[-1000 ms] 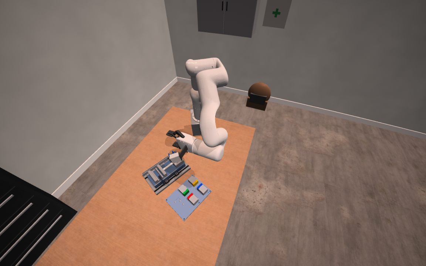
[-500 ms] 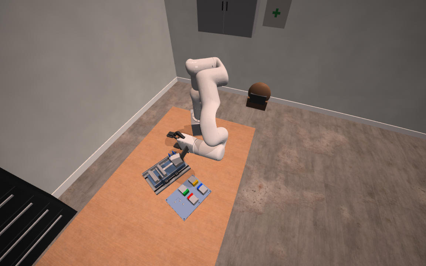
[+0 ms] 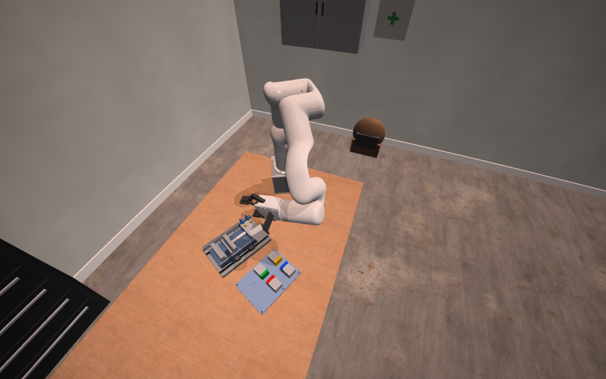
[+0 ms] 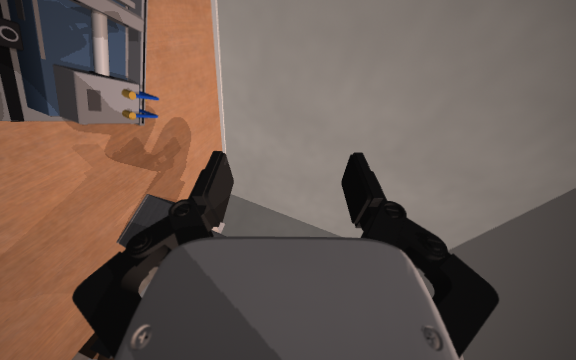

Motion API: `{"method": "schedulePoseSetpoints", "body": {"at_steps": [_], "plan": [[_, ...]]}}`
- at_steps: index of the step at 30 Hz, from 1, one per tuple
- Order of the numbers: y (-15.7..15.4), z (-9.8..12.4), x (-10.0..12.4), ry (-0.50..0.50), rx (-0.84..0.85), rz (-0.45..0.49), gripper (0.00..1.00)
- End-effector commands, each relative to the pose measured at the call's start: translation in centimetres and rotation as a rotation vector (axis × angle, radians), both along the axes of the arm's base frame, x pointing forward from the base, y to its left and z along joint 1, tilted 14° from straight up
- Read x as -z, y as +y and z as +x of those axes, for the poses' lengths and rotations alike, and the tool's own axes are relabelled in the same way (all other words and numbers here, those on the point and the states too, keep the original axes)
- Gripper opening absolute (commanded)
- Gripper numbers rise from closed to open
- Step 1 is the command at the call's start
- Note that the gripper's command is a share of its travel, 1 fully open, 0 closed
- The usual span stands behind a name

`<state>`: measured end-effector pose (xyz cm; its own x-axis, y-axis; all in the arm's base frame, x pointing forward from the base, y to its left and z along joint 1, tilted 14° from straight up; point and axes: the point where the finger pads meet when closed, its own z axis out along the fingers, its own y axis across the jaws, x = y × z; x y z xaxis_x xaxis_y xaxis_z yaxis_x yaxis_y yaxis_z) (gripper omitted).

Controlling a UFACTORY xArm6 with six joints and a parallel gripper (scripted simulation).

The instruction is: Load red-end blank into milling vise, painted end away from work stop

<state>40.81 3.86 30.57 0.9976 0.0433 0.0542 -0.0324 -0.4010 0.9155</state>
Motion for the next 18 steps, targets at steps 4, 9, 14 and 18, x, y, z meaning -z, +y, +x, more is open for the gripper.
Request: {"method": "schedulePoseSetpoints", "body": {"at_steps": [4,9,14,18], "plan": [[1.8,1.5,1.1,0.048,-0.121,0.098,1.0],[2.3,1.9,1.5,0.063,-0.155,0.125,1.0],[2.5,1.9,1.5,0.065,-0.161,0.128,1.0],[3.5,2.7,2.2,0.094,-0.229,0.182,1.0]]}}
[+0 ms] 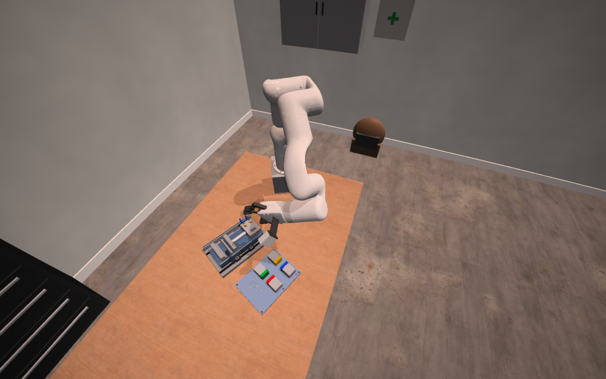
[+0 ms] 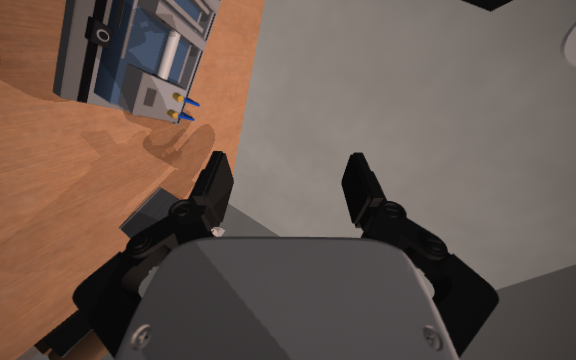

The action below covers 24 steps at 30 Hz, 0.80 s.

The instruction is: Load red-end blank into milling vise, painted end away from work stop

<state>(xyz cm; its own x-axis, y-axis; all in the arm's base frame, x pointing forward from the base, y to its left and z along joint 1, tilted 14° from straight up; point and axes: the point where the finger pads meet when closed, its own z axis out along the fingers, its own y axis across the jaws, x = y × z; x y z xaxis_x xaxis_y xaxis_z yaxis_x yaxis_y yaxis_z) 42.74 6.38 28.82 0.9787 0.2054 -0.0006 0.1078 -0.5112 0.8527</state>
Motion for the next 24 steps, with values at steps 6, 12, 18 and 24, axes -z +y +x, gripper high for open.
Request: {"method": "schedulePoseSetpoints", "body": {"at_steps": [6,12,18,24], "plan": [[2.2,1.8,1.4,0.06,-0.147,0.119,1.0],[2.2,1.8,1.4,0.06,-0.147,0.119,1.0],[3.5,2.8,2.3,0.098,-0.237,0.189,1.0],[4.5,3.6,3.1,0.128,-0.305,0.244,1.0]]}}
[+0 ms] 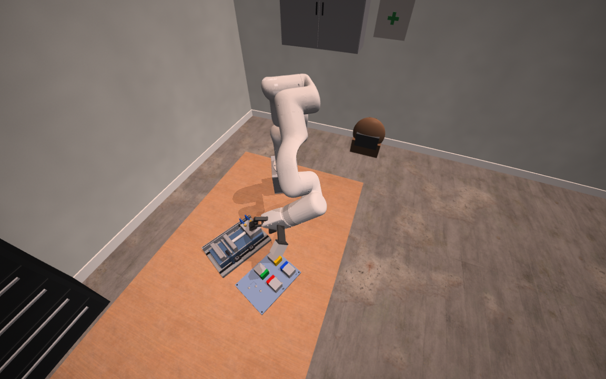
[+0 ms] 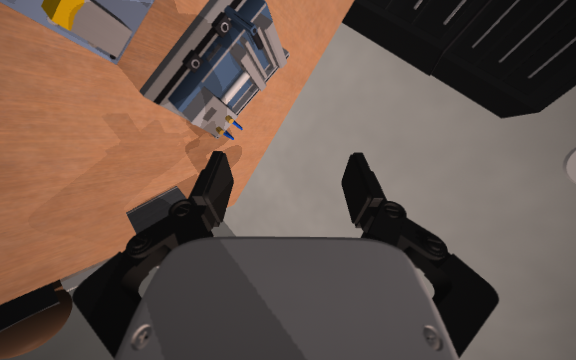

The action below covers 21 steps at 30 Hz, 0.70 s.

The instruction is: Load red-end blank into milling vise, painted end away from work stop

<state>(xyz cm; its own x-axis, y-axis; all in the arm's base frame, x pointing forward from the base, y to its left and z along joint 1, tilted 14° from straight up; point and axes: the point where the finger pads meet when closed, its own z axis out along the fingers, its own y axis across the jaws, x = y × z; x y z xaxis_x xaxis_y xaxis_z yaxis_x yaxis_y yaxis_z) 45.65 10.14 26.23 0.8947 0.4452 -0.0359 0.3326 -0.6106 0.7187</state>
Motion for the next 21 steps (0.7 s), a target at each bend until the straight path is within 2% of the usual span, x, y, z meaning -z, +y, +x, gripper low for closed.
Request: {"method": "schedulePoseSetpoints", "body": {"at_steps": [1,6,15,21], "plan": [[0.8,0.7,0.5,0.023,-0.055,0.048,1.0],[0.9,0.8,0.5,0.023,-0.06,0.05,1.0],[3.1,2.6,2.2,0.091,-0.213,0.172,1.0],[3.1,2.6,2.2,0.091,-0.213,0.172,1.0]]}}
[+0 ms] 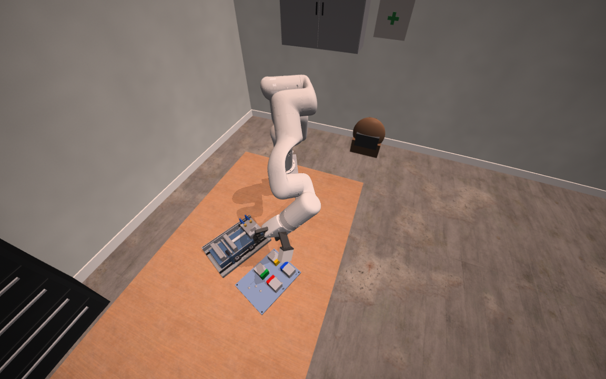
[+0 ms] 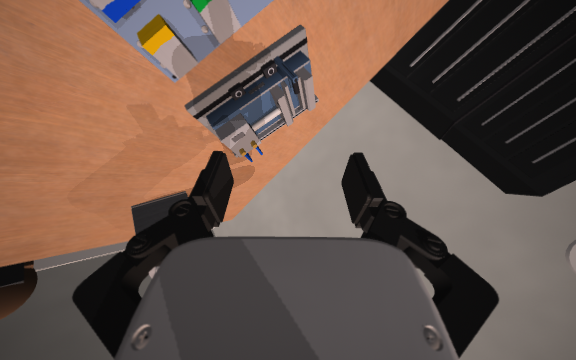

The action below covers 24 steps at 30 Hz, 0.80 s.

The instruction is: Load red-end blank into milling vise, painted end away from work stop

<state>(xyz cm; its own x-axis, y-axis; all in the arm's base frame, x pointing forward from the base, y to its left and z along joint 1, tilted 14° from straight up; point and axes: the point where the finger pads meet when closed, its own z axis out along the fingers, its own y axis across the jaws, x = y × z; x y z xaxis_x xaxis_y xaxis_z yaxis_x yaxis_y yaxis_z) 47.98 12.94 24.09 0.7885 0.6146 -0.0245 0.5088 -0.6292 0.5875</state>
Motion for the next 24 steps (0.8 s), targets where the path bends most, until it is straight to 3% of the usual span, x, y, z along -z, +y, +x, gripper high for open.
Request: {"method": "schedulePoseSetpoints", "body": {"at_steps": [1,11,19,24], "plan": [[0.3,0.3,0.1,0.008,-0.018,0.018,1.0],[2.0,1.7,1.4,0.075,-0.175,0.141,1.0],[1.8,1.6,1.2,0.071,-0.177,0.141,1.0],[1.6,1.3,1.0,0.11,-0.262,0.208,1.0]]}}
